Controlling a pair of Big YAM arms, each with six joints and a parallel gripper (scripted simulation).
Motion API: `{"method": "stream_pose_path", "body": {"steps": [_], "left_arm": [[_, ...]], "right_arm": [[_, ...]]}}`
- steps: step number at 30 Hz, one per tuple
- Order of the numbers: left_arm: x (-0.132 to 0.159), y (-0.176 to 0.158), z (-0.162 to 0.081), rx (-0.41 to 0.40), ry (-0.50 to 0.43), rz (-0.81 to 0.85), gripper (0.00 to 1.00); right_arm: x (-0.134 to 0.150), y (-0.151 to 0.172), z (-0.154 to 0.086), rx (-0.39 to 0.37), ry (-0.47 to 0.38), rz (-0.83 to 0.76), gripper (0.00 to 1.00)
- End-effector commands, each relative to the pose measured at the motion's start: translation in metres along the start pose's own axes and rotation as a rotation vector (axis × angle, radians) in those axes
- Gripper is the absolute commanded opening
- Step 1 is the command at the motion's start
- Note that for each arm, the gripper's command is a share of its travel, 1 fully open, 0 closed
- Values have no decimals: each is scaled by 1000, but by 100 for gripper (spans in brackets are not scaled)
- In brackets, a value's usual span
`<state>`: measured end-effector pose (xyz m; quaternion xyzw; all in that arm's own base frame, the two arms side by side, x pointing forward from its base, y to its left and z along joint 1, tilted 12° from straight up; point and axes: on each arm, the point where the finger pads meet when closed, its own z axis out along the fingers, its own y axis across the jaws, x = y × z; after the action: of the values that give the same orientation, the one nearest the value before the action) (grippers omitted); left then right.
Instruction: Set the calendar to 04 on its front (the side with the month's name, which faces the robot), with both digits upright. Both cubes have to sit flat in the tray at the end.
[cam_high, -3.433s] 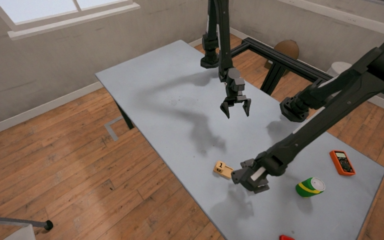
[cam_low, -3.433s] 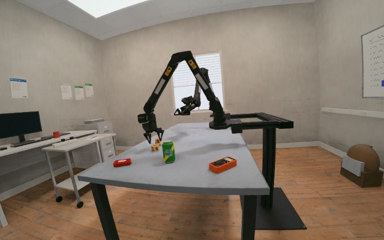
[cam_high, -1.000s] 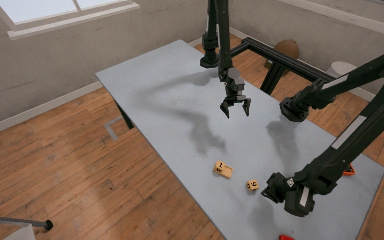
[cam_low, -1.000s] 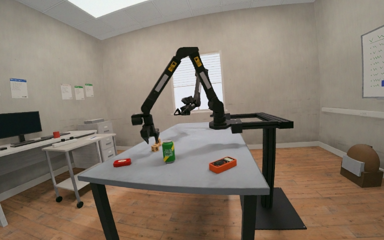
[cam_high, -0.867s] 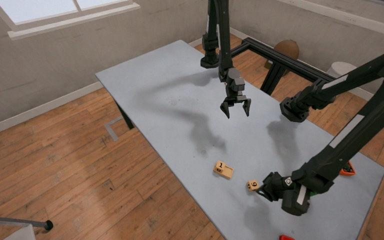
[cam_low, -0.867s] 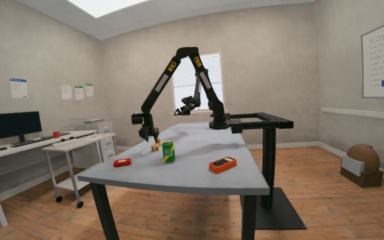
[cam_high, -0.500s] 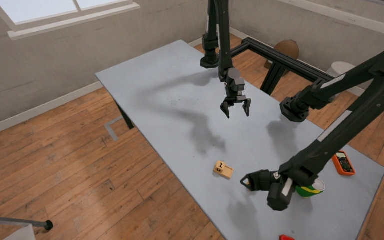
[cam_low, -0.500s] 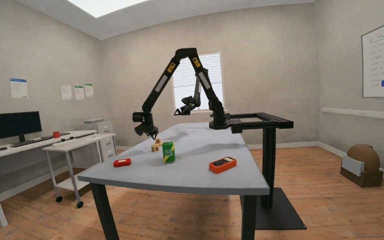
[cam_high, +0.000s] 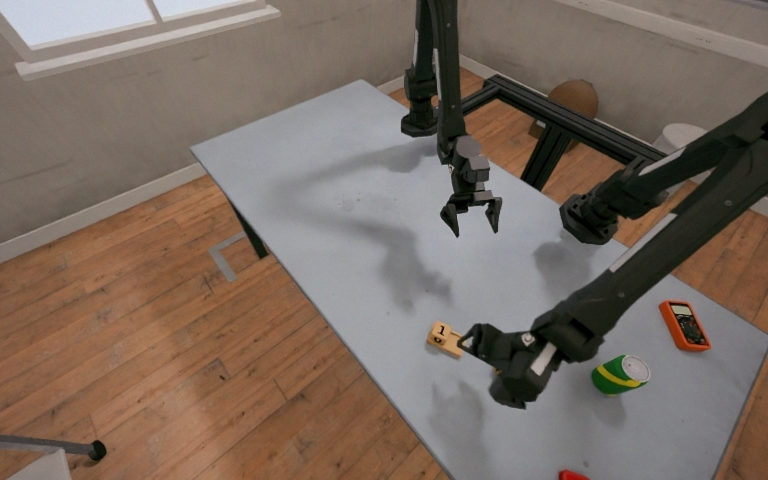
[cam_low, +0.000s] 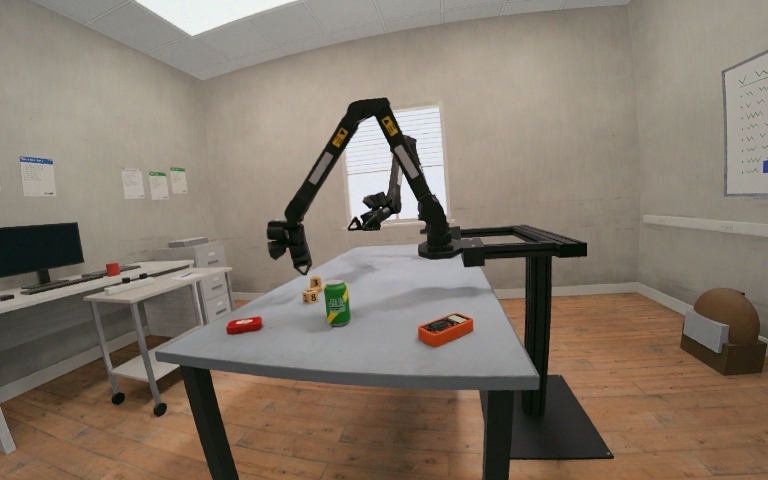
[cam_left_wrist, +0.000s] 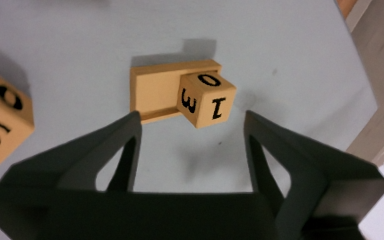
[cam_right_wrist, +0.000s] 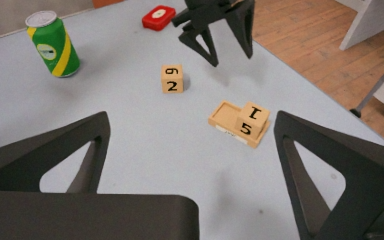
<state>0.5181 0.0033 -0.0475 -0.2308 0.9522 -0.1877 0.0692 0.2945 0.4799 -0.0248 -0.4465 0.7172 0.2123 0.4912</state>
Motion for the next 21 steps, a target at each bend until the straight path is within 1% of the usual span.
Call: {"method": "stream_pose_path", "body": {"steps": [1, 2, 4, 5, 8, 19, 21], "left_arm": [[-18, -24, 5, 10, -24, 258, 64], [-16, -27, 7, 5, -19, 299, 64], [-16, -27, 7, 5, -19, 299, 64], [-17, -24, 6, 3, -17, 334, 64], [-8, -37, 15, -16, 4, 503, 64], [8, -57, 33, -89, 67, 977, 64], [8, -57, 33, -89, 67, 977, 64]], "right_arm": [[-5, -3, 3, 6, -10, 6, 100], [-5, -3, 3, 6, -10, 6, 100], [-5, -3, 3, 6, -10, 6, 100], [-5, -3, 3, 6, -10, 6, 100], [-5, -3, 3, 6, -10, 6, 100], [-5, -3, 3, 6, -10, 6, 100], [-5, -3, 3, 6, -10, 6, 100]]}}
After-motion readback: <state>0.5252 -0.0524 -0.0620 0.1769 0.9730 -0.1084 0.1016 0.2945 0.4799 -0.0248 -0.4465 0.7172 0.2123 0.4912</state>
